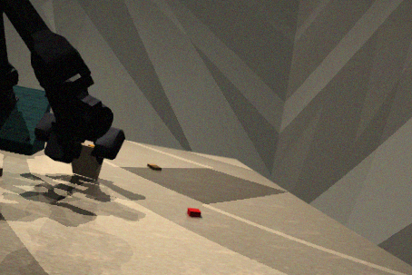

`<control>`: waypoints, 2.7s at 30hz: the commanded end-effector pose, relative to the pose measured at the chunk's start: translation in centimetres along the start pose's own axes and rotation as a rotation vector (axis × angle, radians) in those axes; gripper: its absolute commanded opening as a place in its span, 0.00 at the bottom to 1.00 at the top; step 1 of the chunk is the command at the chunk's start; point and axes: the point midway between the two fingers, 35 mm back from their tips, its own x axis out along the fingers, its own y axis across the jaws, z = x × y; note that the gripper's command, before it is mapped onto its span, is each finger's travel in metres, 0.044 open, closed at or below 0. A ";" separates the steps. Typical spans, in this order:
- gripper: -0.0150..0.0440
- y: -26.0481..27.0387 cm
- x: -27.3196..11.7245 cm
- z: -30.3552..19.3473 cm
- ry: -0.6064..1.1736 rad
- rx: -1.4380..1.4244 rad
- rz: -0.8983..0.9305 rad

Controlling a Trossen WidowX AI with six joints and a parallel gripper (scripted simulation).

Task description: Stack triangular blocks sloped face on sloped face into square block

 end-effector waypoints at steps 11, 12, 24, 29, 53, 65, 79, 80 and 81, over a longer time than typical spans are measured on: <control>1.00 0.0 0.0 0.1 -0.006 0.005 -0.001; 1.00 0.0 0.0 0.1 -0.006 0.005 -0.001; 1.00 0.1 -0.7 -0.7 -0.005 0.004 -0.001; 1.00 0.1 -5.9 -6.5 0.002 0.002 -0.001; 1.00 0.8 -8.5 -2.2 -0.025 -1.357 0.000; 1.00 0.7 -9.4 -0.1 -0.033 -1.862 -0.018; 1.00 0.4 -10.4 2.2 -0.029 -2.460 -0.046; 1.00 0.4 -10.4 2.3 -0.028 -2.503 -0.048; 1.00 0.4 -10.5 2.5 -0.027 -2.546 -0.049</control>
